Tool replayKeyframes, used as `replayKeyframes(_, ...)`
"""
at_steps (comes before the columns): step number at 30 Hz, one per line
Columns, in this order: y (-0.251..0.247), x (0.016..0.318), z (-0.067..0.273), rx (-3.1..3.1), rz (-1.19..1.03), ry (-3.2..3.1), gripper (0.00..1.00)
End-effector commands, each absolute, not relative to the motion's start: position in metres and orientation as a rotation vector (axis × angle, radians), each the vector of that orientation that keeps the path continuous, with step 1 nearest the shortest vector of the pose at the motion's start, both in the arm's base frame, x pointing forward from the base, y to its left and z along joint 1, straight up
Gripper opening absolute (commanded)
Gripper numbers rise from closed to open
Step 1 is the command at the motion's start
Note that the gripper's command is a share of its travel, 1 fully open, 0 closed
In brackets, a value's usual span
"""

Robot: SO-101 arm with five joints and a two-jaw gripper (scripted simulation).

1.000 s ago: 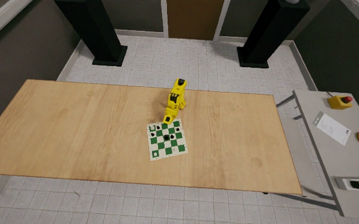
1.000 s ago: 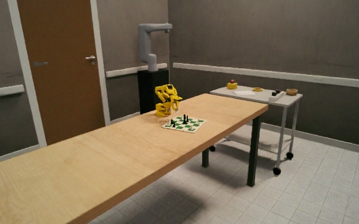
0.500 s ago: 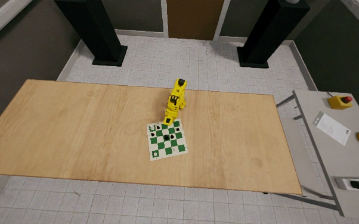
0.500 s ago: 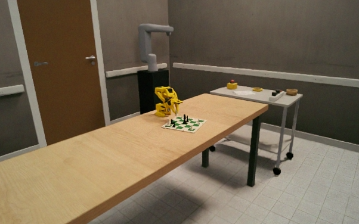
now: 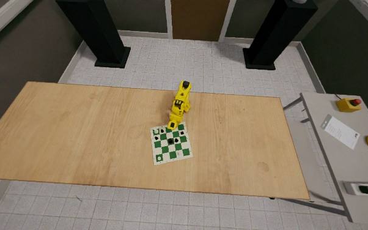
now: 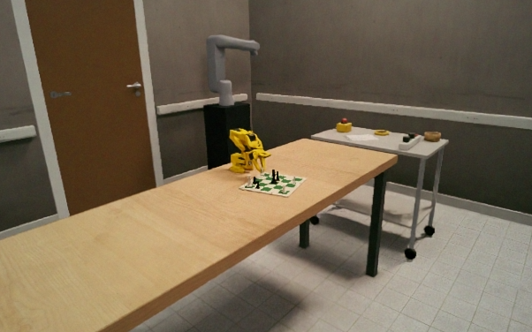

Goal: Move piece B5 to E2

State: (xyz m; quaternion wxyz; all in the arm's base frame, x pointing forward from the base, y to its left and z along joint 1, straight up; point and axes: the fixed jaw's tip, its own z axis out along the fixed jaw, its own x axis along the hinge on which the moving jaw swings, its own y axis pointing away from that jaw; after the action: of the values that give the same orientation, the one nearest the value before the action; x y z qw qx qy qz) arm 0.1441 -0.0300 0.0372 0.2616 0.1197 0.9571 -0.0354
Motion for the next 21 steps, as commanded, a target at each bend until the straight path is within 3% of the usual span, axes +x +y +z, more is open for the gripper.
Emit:
replayKeyframes(1,-0.0285,0.1449,0.0343,0.303,-0.094,2.587,0.0)
replayKeyframes(21,-0.0282,0.1435,0.0287,0.303,-0.094,2.587,0.0)
